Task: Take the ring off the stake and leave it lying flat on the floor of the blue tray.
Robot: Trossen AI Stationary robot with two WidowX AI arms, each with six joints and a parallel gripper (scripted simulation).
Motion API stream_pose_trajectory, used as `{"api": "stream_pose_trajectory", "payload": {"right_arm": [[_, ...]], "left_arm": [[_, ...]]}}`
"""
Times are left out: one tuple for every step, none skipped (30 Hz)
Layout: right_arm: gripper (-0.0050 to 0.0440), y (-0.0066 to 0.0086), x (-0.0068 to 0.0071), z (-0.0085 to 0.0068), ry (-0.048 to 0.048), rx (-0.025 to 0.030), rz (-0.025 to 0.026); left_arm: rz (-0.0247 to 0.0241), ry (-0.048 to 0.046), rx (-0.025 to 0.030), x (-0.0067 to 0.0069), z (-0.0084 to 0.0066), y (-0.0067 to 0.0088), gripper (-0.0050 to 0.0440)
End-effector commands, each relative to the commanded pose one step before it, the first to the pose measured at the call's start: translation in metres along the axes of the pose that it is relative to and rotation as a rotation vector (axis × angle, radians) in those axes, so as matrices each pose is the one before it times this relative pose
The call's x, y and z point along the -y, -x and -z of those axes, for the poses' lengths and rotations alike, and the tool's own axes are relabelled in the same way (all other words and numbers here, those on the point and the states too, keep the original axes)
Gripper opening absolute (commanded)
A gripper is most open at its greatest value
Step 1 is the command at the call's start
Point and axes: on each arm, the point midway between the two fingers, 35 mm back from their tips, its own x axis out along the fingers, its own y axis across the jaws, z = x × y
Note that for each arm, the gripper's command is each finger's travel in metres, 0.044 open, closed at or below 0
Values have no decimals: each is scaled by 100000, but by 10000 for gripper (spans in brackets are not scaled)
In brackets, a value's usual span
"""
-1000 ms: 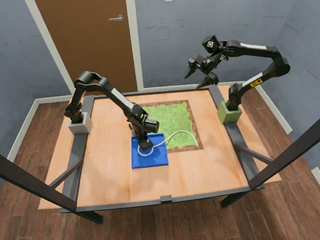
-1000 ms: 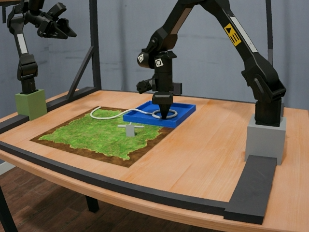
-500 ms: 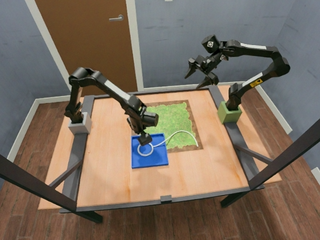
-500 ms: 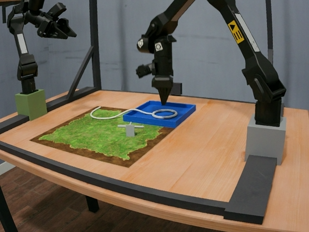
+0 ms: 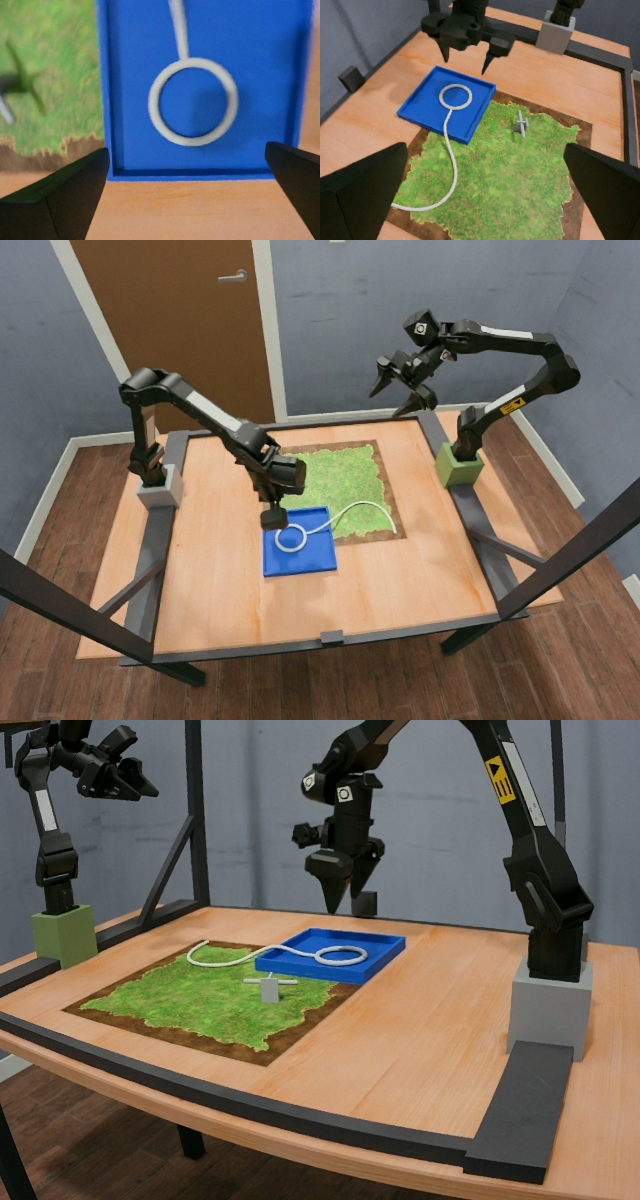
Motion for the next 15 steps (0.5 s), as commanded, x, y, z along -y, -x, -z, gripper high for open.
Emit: {"api": "stream_pose_trajectory", "payload": {"right_arm": [[440, 297, 65, -508, 985, 1170, 619], [440, 0, 0, 0, 0, 0, 0], [440, 0, 0, 0, 0, 0, 0], [440, 0, 0, 0, 0, 0, 0], [440, 0, 0, 0, 0, 0, 0], [440, 0, 0, 0, 0, 0, 0], [440, 0, 0, 0, 0, 0, 0], [440, 0, 0, 0, 0, 0, 0], [440, 0, 0, 0, 0, 0, 0], [440, 0, 0, 0, 0, 0, 0], [440, 0, 0, 0, 0, 0, 0], [440, 0, 0, 0, 0, 0, 0], [440, 0, 0, 0, 0, 0, 0], [440, 0, 0, 0, 0, 0, 0], [440, 0, 0, 0, 0, 0, 0]], "left_arm": [[5342, -18865, 9180, 823, 104, 1652, 440], [717, -4108, 1370, 173, -15, 173, 440], [632, -3687, 1234, 113, -7, 116, 440], [0, 0, 0, 0, 0, 0, 440], [0, 0, 0, 0, 0, 0, 440], [509, -3197, 1134, 99, -47, 152, 440], [544, -3034, 975, 170, -25, 126, 440], [472, -2690, 888, 96, -18, 85, 440], [405, -2424, 826, 47, -15, 64, 440], [532, -3360, 1164, 43, -17, 80, 440], [355, -2273, 794, 27, -19, 60, 440], [263, -1605, 554, 34, -22, 51, 440], [204, -1228, 420, 34, -20, 42, 440], [157, -935, 316, 32, -16, 32, 440], [171, -1001, 332, 43, -17, 34, 440]]}}
